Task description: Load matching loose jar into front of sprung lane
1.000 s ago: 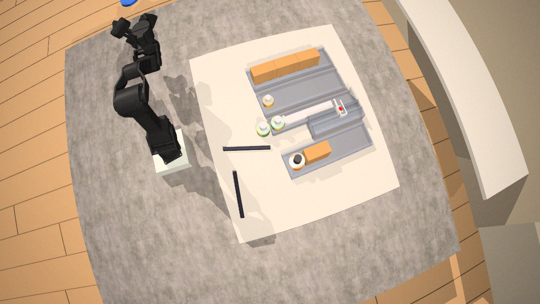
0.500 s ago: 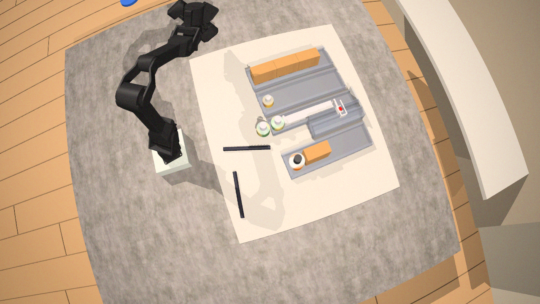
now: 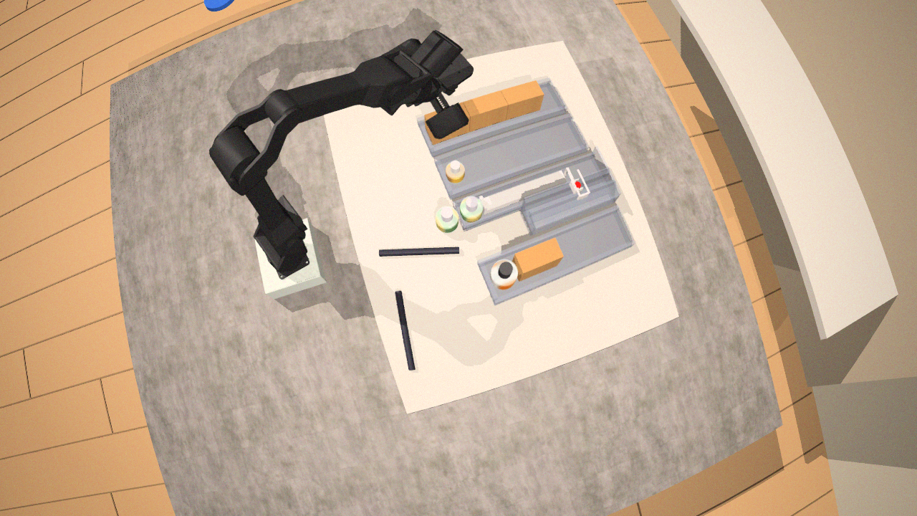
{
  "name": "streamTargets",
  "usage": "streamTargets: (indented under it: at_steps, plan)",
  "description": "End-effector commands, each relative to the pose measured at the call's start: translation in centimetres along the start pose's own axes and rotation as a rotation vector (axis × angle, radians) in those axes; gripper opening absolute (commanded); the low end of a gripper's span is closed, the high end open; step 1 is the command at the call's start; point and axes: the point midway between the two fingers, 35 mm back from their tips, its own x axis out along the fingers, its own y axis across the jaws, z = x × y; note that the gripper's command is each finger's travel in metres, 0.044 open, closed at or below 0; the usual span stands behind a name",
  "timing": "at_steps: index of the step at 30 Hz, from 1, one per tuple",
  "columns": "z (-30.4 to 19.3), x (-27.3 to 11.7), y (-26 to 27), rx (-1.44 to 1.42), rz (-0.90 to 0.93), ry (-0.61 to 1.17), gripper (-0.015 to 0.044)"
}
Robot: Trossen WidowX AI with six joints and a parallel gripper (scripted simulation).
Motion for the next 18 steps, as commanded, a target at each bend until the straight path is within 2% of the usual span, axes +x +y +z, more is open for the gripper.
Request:
streamTargets:
  at_steps: [1, 10, 13, 18]
  plan:
    - [0.2, -1.5, -5.0, 0.027, -0.13, 0.062, 0.044]
    - [-4.0, -8.3, -16.7, 0.135, -0.365, 0.374, 0.044]
    - [-5.0, -9.7, -18.0, 0.155, -0.38, 0.431, 0.044]
    - [-5.5, -8.9, -18.6, 0.155, -0.38, 0.431, 0.044]
